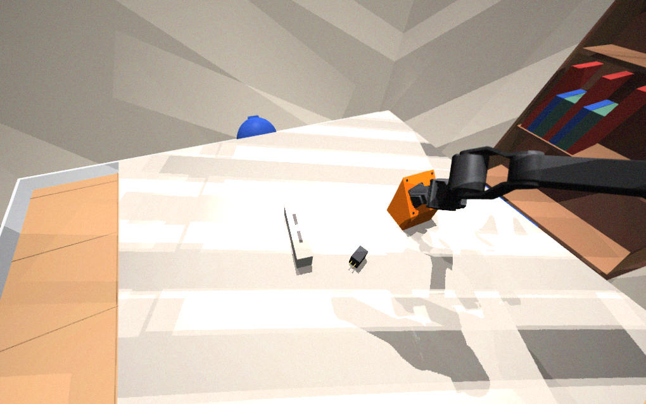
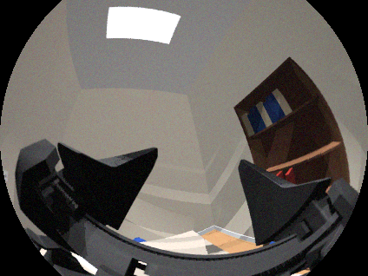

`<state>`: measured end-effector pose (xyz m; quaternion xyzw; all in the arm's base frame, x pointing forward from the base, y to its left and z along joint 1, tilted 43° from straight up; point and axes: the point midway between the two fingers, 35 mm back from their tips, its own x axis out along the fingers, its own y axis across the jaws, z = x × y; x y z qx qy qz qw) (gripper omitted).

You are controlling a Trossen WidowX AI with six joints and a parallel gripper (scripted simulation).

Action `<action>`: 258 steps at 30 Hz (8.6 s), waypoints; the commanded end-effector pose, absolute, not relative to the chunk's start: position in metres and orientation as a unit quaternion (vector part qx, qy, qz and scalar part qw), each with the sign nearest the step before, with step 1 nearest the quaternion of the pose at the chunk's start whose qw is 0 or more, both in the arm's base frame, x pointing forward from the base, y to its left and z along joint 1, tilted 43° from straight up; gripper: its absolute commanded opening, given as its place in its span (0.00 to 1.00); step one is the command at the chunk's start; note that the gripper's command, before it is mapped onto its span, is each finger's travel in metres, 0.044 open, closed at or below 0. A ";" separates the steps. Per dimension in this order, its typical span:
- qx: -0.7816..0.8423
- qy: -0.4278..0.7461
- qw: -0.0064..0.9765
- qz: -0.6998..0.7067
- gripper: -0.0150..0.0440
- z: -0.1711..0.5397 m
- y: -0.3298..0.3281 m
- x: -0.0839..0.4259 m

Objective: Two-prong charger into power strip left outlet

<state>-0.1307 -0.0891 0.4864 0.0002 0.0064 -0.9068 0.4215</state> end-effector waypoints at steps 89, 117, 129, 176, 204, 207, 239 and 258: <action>0.093 -0.104 -0.238 -0.961 1.00 0.397 0.208 -0.136; 0.113 -0.190 -0.408 -0.886 1.00 0.340 0.278 -0.040; 0.114 -0.227 -0.471 -0.845 1.00 0.314 0.290 0.009; 0.058 -0.393 -0.662 -0.636 1.00 0.205 0.240 0.190; -0.010 -0.489 -0.714 -0.501 1.00 0.137 0.155 0.255; -0.023 -0.498 -0.718 -0.486 1.00 0.131 0.145 0.259; -0.130 -0.579 -0.727 -0.346 1.00 0.062 0.033 0.268; -0.150 -0.589 -0.724 -0.325 1.00 0.041 0.021 0.264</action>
